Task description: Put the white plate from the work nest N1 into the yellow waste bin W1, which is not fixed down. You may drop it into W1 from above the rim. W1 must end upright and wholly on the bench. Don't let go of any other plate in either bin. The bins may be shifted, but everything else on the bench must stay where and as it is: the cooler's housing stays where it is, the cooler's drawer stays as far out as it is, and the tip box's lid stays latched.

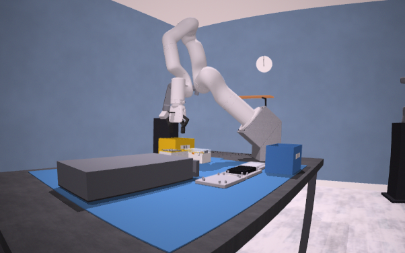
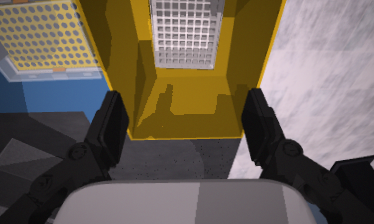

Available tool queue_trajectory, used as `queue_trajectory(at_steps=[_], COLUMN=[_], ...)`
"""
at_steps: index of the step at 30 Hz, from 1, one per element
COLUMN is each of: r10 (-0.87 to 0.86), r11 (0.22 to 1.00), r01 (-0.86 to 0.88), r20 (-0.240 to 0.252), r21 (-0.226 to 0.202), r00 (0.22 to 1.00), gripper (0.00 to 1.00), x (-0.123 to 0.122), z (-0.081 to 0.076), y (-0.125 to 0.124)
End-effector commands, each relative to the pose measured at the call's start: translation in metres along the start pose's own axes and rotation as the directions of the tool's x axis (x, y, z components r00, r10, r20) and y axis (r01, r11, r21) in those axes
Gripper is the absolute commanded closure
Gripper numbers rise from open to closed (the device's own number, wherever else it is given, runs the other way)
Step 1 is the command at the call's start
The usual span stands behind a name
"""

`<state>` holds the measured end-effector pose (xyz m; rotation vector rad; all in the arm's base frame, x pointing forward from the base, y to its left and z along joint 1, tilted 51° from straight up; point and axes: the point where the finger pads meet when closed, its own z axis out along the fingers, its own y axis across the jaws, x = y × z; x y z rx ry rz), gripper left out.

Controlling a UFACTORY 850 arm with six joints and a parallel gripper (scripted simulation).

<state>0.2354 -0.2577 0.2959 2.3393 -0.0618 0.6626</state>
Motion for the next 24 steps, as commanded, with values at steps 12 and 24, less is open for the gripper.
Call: queue_trajectory(at_steps=[12,24], r10=[0.000,0.000], r11=[1.000,1.000], r01=[0.000,0.000], r20=[-0.001,-0.001], r21=[0.000,0.000], r00=[1.000,1.000], gripper=[0.00,0.00], x=[0.015,0.015], z=[-0.011,-0.011], y=[-0.036,-0.036])
